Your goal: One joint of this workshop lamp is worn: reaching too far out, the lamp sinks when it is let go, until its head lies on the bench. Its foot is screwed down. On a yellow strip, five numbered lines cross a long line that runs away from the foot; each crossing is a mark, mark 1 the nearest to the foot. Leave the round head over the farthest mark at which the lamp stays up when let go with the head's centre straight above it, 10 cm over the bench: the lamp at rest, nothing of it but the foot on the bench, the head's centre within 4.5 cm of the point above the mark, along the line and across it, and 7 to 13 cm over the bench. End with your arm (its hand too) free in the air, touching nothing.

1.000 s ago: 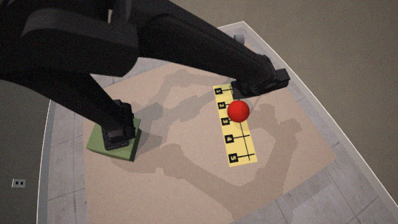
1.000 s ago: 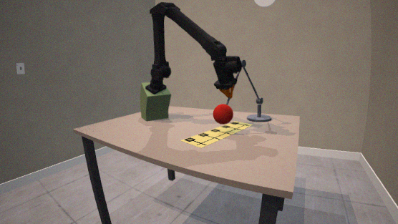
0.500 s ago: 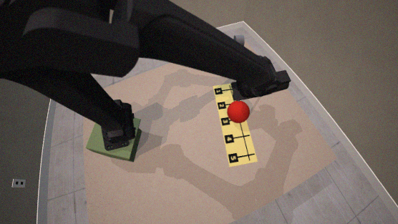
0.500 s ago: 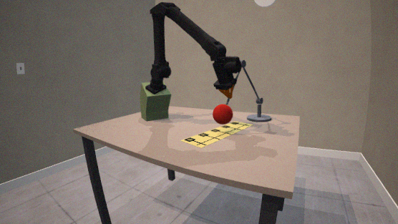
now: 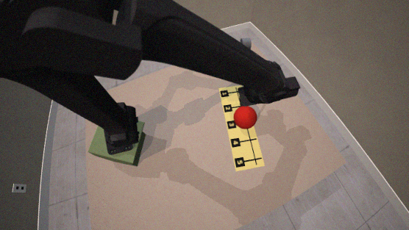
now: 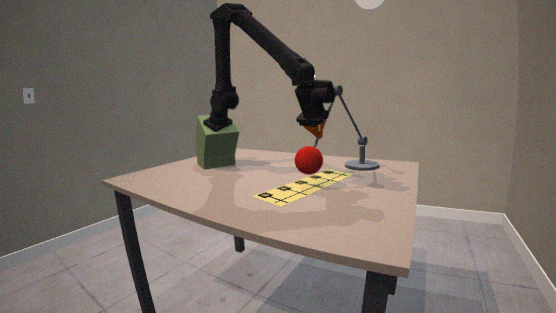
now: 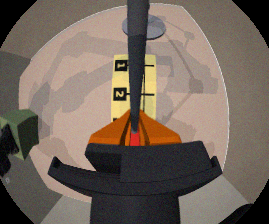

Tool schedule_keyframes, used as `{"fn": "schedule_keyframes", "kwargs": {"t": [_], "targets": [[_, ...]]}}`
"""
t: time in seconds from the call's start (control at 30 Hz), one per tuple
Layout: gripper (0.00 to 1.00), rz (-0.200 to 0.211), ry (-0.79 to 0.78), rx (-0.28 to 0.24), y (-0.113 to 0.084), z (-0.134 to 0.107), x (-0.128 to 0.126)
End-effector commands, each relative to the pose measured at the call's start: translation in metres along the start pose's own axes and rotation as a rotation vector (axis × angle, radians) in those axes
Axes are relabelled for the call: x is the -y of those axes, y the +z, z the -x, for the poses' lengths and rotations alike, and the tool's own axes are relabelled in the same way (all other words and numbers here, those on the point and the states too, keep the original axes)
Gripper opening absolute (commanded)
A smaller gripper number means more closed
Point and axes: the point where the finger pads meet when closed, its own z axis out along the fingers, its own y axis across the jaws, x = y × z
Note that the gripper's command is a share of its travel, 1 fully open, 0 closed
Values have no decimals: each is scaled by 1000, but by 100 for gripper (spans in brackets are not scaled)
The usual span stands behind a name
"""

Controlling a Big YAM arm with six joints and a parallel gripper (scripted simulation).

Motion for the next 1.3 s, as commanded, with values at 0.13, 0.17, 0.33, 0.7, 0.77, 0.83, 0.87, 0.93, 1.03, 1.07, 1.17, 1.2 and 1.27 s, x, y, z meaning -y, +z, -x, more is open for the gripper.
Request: {"fn": "schedule_keyframes", "kwargs": {"t": [0.13,0.17,0.33,0.7,0.77,0.83,0.87,0.93,1.03,1.07,1.17,1.2,1.27], "targets": [[0,-43,3,-66,-37,-61,20],[0,-44,4,-69,-39,-65,21],[0,-49,6,-79,-48,-81,24],[0,-49,6,-79,-40,-58,27],[0,-49,6,-79,-39,-53,27],[0,-49,6,-79,-37,-48,27],[0,-49,6,-79,-37,-46,28],[0,-49,6,-79,-37,-46,28],[0,-49,6,-79,-37,-46,28],[0,-49,6,-79,-37,-46,28],[0,-49,6,-79,-37,-45,28],[0,-49,6,-79,-37,-45,28],[0,-49,6,-79,-37,-45,28]]}}
